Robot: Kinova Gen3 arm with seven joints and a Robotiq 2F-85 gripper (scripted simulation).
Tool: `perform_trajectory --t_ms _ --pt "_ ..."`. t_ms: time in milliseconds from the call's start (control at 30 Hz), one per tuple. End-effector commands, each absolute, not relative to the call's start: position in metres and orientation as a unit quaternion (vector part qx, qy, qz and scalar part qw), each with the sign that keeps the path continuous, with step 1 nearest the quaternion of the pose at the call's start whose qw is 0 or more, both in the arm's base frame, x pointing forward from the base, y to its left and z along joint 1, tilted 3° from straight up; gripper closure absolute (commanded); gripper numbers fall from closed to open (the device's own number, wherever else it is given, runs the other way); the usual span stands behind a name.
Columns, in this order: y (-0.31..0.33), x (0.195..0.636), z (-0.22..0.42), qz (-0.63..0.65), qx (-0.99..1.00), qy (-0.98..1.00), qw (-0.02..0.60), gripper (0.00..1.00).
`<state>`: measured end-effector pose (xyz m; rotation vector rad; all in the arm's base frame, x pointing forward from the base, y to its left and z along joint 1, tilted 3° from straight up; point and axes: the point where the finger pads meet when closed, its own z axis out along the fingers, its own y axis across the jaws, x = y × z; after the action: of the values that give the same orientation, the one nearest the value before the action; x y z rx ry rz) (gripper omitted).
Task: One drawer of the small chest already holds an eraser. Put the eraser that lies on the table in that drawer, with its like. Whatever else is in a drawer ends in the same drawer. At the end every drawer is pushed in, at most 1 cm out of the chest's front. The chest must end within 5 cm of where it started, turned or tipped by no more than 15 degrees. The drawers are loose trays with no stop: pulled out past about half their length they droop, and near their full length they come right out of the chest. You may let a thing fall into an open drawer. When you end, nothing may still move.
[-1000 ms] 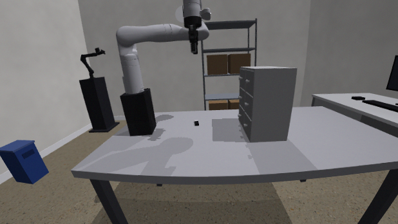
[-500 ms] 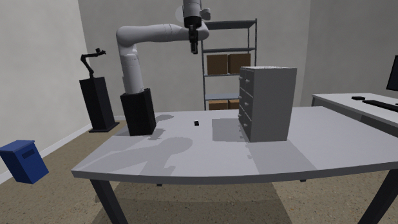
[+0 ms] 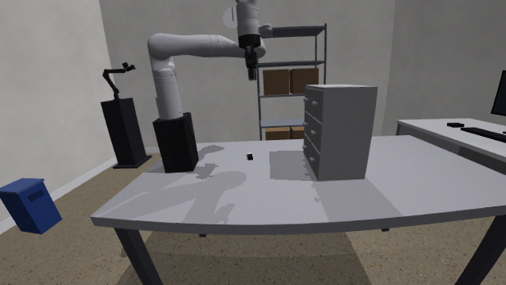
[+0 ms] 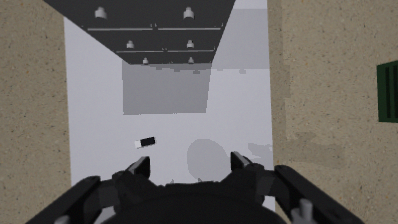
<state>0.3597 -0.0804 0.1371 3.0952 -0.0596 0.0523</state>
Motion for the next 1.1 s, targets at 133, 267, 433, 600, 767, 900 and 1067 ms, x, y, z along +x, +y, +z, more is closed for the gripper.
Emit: perform_trajectory --t_ms 133,267,433,600,767,900,1067 --pt "-0.085 0.367 0.079 0.004 0.999 -0.022 0.028 0.00" --pt "-0.087 0.376 0.040 0.004 0.999 -0.023 0.028 0.00" --pt "-0.090 0.383 0.011 0.004 0.999 -0.025 0.028 0.00" --pt "-0.090 0.384 0.005 0.004 0.999 -0.025 0.028 0.00" --pt "-0.090 0.384 0.004 0.004 0.999 -0.025 0.028 0.00" --pt "-0.090 0.384 0.004 0.006 0.999 -0.025 0.028 0.00" --pt "-0.090 0.386 0.002 0.016 0.999 -0.024 0.028 0.00"
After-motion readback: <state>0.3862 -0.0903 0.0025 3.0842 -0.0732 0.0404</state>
